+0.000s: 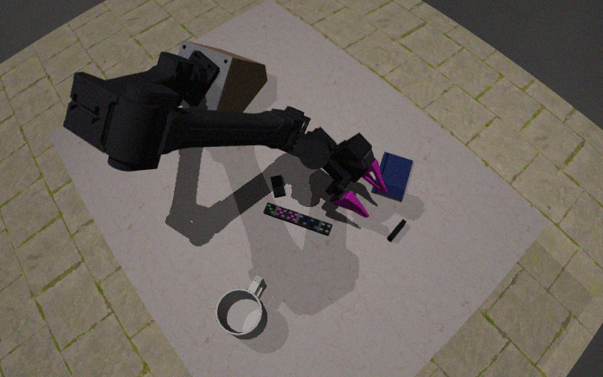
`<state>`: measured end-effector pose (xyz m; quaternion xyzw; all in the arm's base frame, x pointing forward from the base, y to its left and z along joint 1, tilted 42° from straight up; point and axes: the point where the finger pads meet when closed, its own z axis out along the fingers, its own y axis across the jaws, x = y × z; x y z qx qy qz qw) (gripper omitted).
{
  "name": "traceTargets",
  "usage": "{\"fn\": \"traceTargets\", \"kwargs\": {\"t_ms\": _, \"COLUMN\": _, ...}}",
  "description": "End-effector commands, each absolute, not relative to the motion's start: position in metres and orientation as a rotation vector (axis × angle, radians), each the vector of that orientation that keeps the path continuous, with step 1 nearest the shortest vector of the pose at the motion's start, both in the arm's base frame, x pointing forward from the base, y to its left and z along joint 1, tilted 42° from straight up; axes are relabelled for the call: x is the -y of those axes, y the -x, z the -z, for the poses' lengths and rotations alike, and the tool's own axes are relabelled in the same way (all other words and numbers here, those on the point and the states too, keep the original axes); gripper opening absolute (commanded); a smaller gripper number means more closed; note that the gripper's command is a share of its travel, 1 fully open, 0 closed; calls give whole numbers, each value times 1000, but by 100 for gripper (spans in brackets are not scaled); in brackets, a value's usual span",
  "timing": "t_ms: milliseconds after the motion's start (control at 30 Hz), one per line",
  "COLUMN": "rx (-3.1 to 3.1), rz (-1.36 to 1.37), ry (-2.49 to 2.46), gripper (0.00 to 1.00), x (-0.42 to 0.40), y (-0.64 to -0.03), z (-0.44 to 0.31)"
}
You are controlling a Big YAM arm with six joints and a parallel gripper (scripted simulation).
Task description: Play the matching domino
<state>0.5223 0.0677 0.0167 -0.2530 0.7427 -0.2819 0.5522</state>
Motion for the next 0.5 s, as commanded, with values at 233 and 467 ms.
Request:
{"fn": "traceTargets", "kwargs": {"t_ms": 233, "rx": -1896, "rz": 643, "ry": 587, "gripper": 75, "x": -119, "y": -521, "z": -58}}
{"fn": "traceTargets", "kwargs": {"t_ms": 467, "rx": -2097, "rz": 752, "ry": 532, "gripper": 75, "x": -123, "y": -519, "z": -62}}
